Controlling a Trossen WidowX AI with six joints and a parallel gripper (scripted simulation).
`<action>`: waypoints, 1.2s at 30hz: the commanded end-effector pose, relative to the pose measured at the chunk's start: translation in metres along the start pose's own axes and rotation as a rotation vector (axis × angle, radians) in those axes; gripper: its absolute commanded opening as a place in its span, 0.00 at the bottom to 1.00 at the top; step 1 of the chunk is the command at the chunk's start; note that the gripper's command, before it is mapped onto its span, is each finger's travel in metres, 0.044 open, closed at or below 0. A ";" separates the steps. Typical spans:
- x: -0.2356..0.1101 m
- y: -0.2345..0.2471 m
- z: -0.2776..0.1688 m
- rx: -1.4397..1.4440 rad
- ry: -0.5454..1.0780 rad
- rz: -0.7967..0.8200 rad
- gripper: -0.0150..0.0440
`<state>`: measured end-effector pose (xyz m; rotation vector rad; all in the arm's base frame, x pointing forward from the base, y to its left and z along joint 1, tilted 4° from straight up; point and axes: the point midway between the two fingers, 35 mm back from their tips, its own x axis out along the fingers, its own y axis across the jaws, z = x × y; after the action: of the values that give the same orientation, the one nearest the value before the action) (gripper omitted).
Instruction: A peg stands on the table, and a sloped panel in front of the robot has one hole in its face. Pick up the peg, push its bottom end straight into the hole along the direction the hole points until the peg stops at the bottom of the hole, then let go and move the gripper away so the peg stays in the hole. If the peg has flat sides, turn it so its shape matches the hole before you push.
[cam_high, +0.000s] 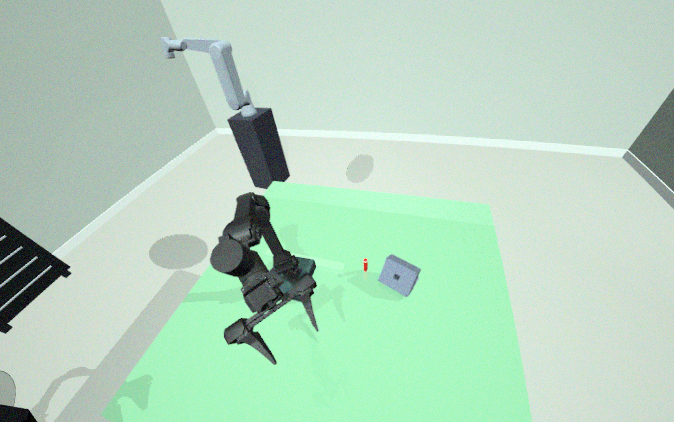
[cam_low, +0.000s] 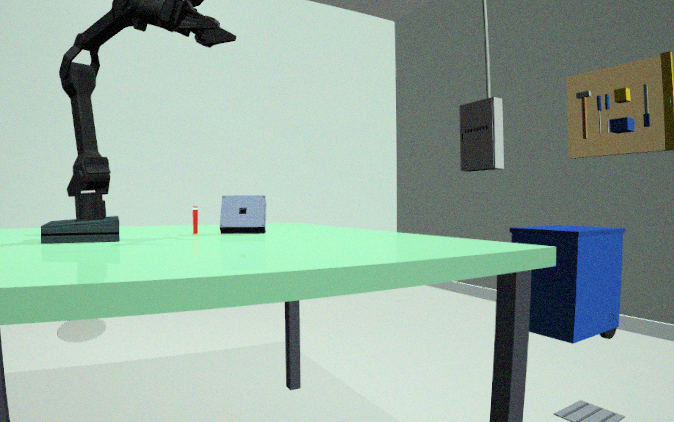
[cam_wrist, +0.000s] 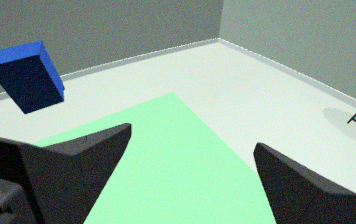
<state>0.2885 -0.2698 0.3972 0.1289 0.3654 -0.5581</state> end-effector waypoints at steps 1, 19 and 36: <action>0.011 0.014 -0.013 0.026 0.048 0.031 1.00; 0.046 0.096 -0.069 0.095 0.268 0.179 1.00; 0.054 0.171 -0.129 0.086 0.478 0.271 1.00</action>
<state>0.3814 -0.1347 0.2712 0.3864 0.7412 -0.2780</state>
